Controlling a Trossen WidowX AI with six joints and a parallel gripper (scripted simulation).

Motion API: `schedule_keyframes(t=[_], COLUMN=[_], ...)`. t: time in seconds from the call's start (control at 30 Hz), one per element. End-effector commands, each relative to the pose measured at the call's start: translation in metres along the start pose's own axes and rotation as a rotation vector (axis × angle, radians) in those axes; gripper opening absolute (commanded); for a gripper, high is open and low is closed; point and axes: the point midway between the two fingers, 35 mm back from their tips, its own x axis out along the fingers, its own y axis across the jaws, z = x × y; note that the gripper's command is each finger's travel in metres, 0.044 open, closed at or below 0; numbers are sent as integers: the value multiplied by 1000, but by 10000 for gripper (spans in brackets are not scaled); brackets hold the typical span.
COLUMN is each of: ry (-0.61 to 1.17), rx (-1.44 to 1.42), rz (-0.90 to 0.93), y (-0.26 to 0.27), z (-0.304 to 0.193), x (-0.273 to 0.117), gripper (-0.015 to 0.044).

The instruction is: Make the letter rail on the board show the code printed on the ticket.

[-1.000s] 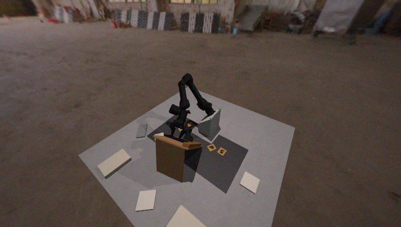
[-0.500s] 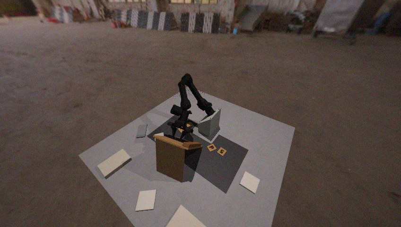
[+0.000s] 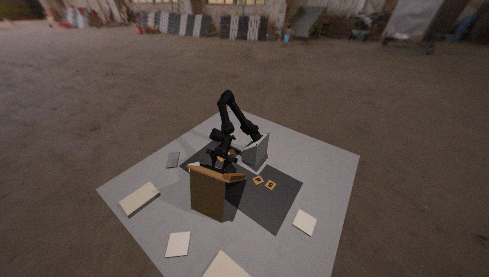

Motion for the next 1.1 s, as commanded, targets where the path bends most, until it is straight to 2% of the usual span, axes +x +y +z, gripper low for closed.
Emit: schedule_keyframes(t=[0.0, 1.07], ry=[4, 4], rx=[4, 5], rz=[2, 3], y=[5, 29], z=[-2, -1], x=[0, 0], gripper=[0, 0])
